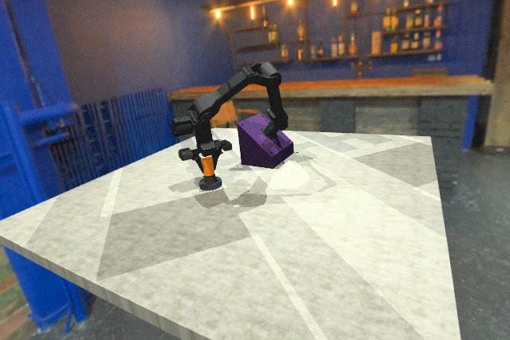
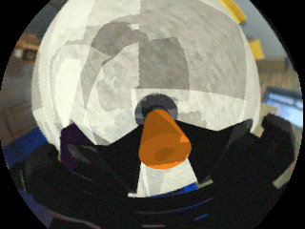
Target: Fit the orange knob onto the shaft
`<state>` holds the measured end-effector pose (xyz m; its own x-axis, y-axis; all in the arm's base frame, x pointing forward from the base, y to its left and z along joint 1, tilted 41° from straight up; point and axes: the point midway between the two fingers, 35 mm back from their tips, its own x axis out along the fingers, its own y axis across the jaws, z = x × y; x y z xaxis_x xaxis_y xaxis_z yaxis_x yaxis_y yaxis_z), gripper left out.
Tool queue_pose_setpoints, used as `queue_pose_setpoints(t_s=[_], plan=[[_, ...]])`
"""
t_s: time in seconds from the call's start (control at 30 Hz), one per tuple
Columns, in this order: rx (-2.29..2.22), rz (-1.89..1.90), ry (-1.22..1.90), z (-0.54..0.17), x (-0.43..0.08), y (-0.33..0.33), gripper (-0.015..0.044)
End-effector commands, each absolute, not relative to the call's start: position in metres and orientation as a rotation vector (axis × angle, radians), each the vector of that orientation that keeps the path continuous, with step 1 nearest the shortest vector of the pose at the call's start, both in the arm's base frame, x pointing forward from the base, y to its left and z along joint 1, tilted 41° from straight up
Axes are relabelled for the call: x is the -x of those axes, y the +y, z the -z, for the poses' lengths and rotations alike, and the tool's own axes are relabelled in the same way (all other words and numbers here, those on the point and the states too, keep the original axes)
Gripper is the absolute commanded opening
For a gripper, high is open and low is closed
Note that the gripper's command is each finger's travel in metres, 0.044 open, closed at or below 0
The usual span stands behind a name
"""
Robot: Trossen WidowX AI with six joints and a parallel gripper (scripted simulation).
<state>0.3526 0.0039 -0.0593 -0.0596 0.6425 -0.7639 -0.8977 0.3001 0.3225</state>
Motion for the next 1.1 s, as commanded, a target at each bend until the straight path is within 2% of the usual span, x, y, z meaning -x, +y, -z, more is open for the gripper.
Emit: queue_pose_setpoints(t_s=[0.0, 1.07], plan=[[0.33, -1.308, 0.995, 0.0584, -0.3514, 0.0052, 0.0], [0.292, -1.281, 1.026, 0.0609, -0.3529, 0.0075, 0.0]])
